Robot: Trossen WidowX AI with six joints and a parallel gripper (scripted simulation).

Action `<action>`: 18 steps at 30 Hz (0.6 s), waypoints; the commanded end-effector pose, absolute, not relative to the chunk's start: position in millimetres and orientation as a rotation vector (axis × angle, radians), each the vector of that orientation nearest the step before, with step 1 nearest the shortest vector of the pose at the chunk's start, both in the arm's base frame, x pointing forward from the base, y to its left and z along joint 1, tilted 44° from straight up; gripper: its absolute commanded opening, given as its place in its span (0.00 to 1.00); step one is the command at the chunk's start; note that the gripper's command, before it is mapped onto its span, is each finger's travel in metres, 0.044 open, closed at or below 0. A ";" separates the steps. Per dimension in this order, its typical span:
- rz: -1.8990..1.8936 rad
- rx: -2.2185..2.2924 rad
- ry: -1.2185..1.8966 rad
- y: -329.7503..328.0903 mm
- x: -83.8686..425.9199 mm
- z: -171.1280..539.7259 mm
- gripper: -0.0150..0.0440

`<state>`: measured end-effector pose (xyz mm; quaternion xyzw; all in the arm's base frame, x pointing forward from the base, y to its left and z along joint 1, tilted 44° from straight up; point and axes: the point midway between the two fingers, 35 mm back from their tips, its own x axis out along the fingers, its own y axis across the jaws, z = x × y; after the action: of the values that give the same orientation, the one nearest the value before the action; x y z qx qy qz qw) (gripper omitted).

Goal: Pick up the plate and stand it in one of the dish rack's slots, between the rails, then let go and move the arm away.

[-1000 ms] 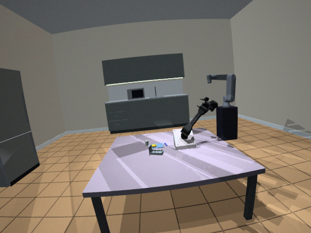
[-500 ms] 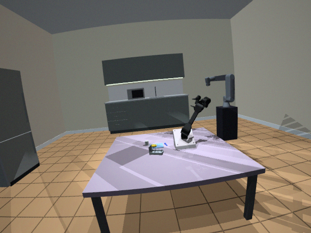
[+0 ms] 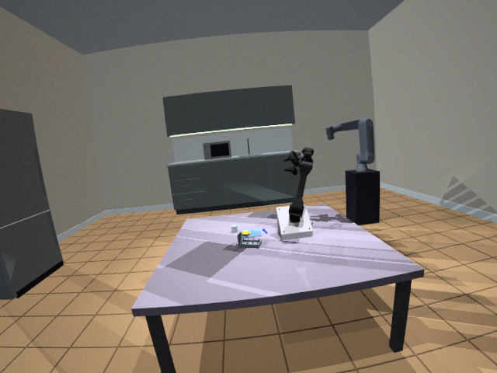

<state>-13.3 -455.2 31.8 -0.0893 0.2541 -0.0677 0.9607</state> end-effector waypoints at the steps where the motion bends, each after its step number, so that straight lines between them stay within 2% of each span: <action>1: -0.036 -0.095 0.559 -445.5 32.6 27.1 0.93; 18: 0.307 0.226 0.719 -367.7 198.1 23.0 0.93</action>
<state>168.7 -390.2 23.6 0.0746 0.3242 0.1175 0.9357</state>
